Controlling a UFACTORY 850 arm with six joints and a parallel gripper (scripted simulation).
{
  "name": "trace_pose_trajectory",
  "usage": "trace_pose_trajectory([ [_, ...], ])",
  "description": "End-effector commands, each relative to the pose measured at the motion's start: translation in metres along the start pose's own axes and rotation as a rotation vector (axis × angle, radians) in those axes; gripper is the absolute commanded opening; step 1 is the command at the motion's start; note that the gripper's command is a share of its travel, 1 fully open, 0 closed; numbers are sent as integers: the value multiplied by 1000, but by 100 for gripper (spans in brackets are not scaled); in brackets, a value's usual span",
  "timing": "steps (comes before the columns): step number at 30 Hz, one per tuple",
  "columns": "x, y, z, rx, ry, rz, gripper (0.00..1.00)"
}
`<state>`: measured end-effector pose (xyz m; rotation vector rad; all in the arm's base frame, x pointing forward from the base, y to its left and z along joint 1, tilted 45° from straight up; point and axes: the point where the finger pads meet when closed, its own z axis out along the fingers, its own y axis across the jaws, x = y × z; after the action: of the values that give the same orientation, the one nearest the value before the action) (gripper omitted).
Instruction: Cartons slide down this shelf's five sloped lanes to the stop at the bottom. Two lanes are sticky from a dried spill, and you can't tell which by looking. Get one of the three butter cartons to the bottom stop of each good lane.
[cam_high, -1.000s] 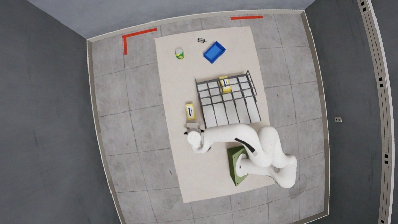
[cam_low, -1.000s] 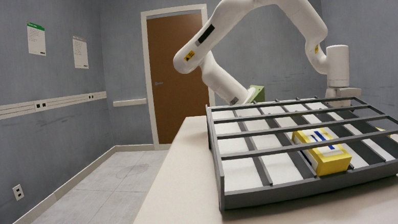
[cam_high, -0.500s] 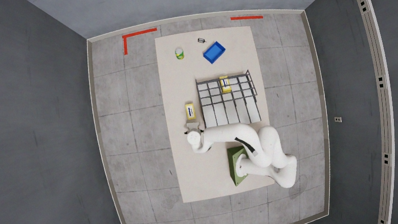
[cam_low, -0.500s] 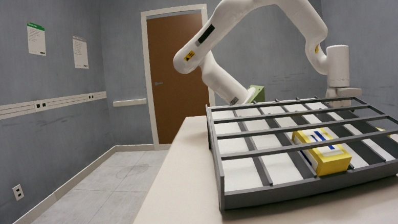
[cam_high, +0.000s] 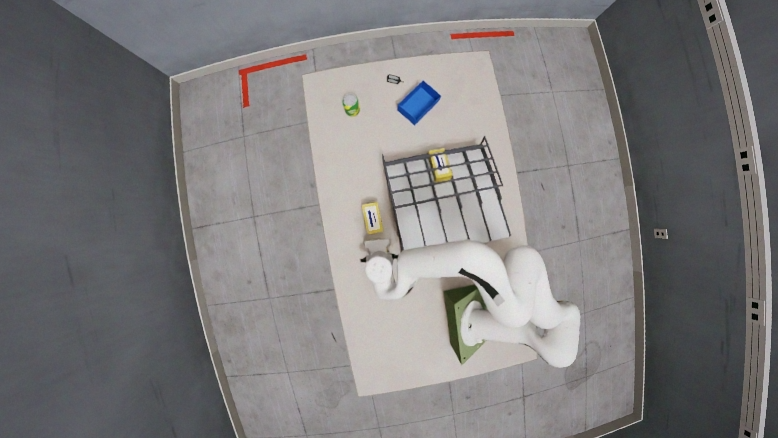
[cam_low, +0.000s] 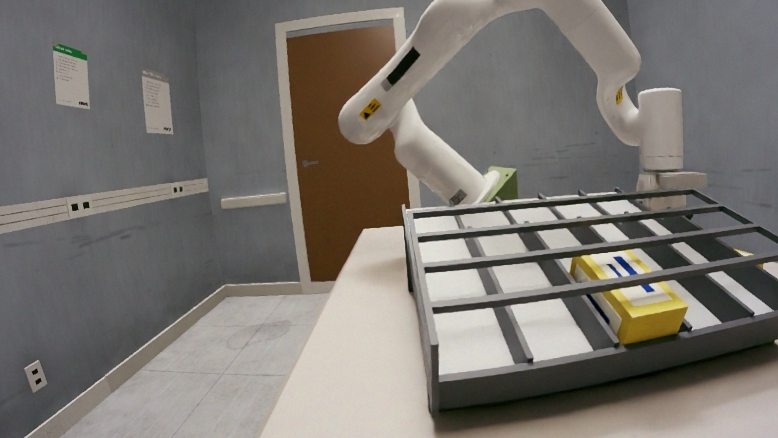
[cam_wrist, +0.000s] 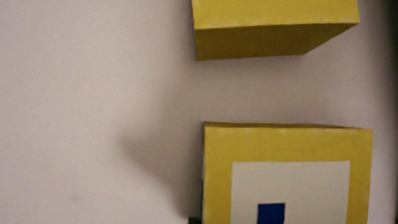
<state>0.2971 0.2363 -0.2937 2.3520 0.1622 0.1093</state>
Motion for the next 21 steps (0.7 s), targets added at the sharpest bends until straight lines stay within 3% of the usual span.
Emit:
trace_pose_trajectory([
  [1, 1, -1, -1, 2, 1, 1, 0],
  [13, 1, -1, -1, 2, 1, 1, 0],
  [14, 0, -1, -71, 2, 1, 1, 0],
  [16, 0, -1, -73, 2, 1, 1, 0],
  [19, 0, -1, -101, 2, 1, 1, 0],
  [21, 0, -1, -101, 2, 1, 1, 0],
])
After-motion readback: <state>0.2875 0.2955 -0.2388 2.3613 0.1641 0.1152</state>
